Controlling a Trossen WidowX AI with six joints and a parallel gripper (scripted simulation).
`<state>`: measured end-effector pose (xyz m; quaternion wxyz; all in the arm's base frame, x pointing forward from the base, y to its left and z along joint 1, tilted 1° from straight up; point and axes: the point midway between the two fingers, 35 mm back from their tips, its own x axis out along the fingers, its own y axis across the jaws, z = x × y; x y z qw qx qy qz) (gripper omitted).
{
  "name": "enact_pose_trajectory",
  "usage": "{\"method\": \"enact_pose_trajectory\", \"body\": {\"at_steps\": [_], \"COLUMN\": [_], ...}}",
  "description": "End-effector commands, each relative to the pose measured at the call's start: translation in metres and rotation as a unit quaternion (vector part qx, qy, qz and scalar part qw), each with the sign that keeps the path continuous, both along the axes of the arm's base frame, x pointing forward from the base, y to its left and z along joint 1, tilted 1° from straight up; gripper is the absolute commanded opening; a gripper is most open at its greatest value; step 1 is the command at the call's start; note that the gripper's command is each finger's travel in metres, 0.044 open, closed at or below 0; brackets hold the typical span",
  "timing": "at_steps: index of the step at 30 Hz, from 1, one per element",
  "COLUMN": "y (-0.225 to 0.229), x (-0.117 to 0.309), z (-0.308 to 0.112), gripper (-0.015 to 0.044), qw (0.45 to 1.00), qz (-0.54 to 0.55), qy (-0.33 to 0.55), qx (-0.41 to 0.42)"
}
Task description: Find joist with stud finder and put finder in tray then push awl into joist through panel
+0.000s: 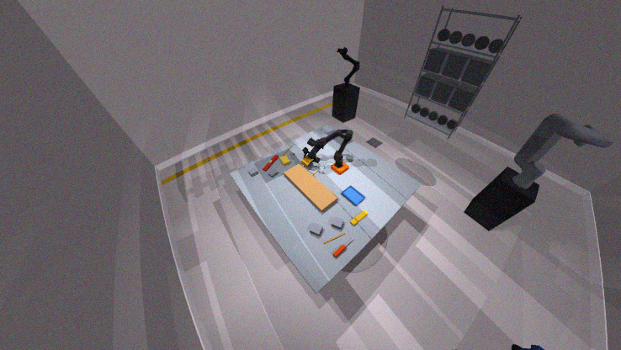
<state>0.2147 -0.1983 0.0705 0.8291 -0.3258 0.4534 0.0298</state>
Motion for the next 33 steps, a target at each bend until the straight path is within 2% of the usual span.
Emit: {"method": "enact_pose_trajectory", "body": {"at_steps": [1, 33], "y": [-0.0007, 0.0006], "x": [0.0003, 0.0005], "z": [0.0027, -0.0020], "gripper": [0.0000, 0.0000], "qw": [1.000, 0.995], "qz": [-0.003, -0.002], "qy": [-0.009, -0.041], "qx": [-0.015, -0.090]}}
